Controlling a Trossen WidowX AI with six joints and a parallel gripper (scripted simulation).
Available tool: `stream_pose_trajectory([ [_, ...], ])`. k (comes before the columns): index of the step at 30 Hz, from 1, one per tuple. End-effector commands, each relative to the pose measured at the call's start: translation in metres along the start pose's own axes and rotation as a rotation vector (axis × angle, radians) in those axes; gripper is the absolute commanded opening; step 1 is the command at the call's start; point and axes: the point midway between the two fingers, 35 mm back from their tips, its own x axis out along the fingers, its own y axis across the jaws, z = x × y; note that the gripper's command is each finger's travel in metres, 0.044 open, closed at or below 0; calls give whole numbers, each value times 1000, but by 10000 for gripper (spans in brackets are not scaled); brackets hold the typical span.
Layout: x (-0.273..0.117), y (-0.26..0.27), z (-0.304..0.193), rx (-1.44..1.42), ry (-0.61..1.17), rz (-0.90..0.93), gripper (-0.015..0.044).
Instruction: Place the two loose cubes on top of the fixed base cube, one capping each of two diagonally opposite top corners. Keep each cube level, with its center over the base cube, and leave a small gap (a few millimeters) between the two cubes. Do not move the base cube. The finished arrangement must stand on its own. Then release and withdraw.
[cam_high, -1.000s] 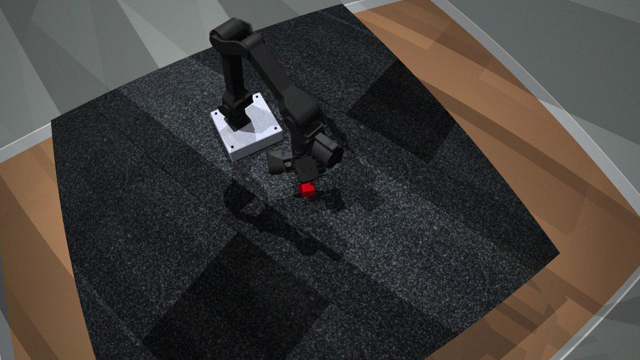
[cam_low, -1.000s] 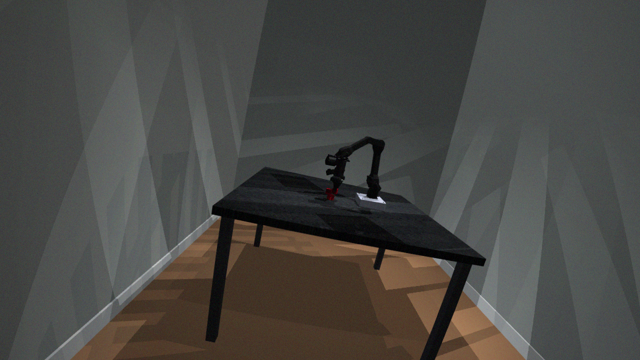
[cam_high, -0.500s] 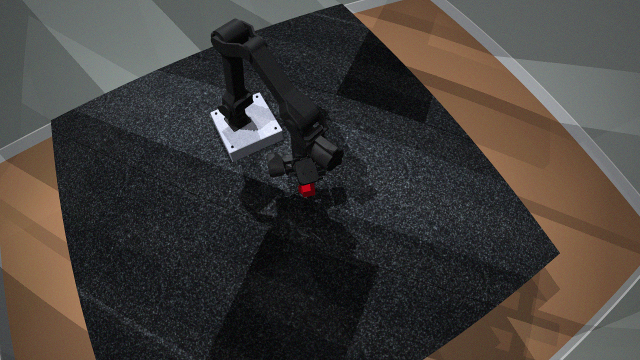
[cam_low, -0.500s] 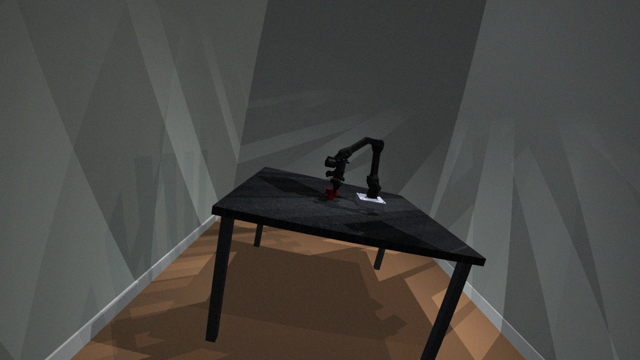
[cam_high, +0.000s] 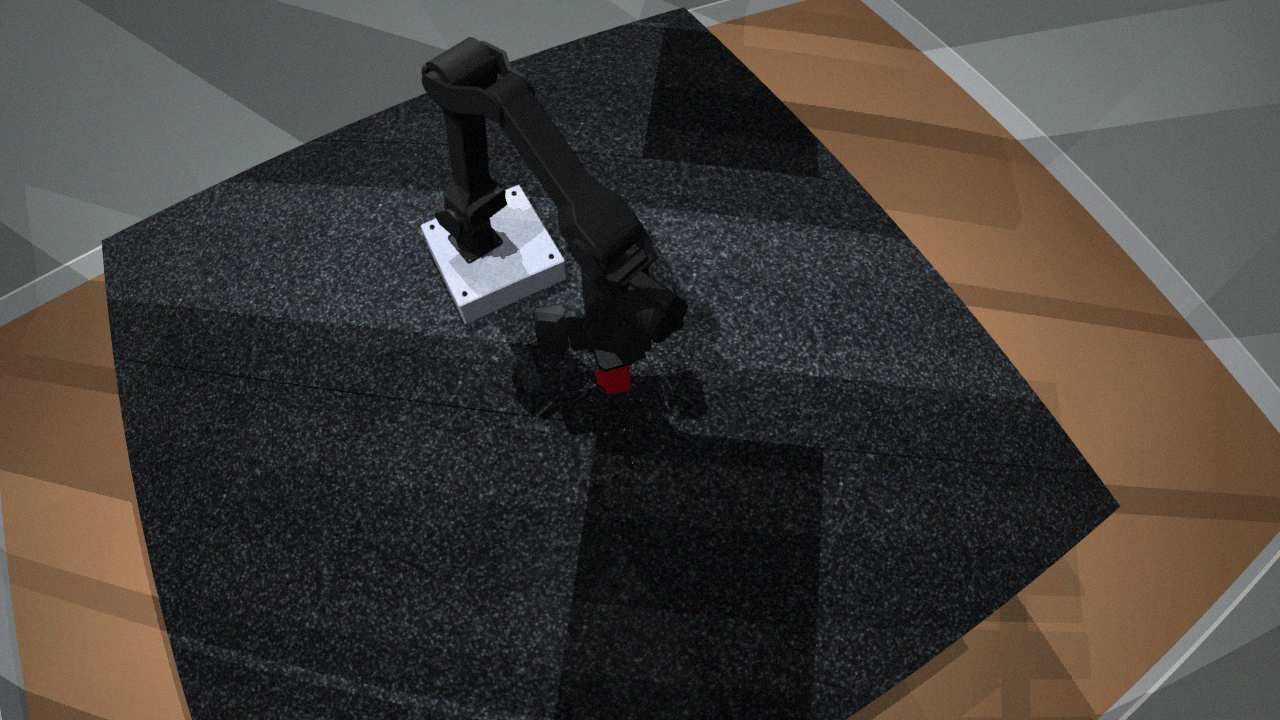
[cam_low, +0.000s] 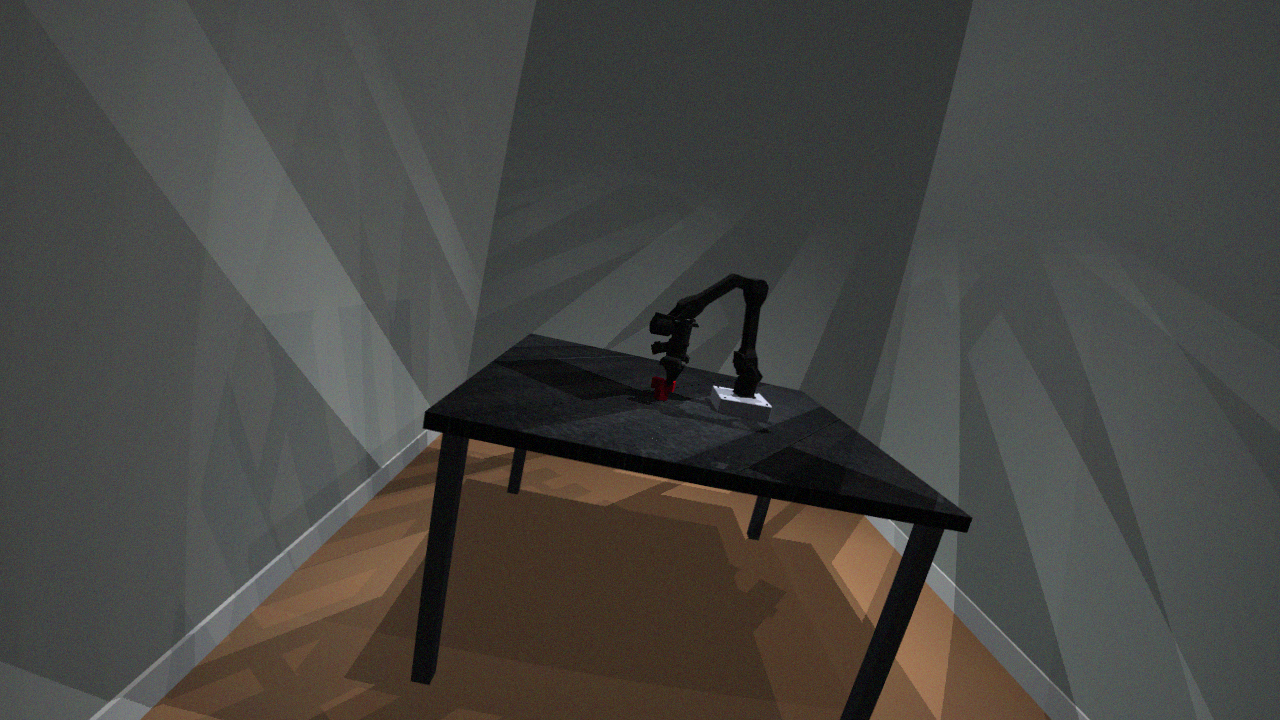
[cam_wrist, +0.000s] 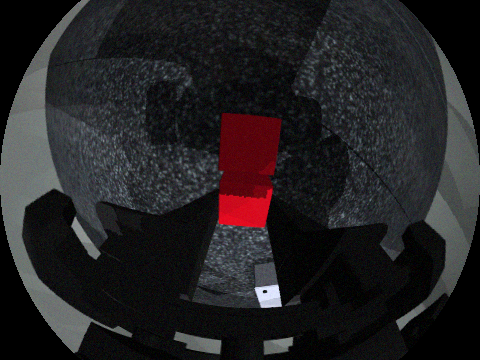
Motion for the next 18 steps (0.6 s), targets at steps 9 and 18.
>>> stream_pose_trajectory([
  [9,-10,0,0,0,0,0,205],
  [18,-24,0,0,0,0,0,205],
])
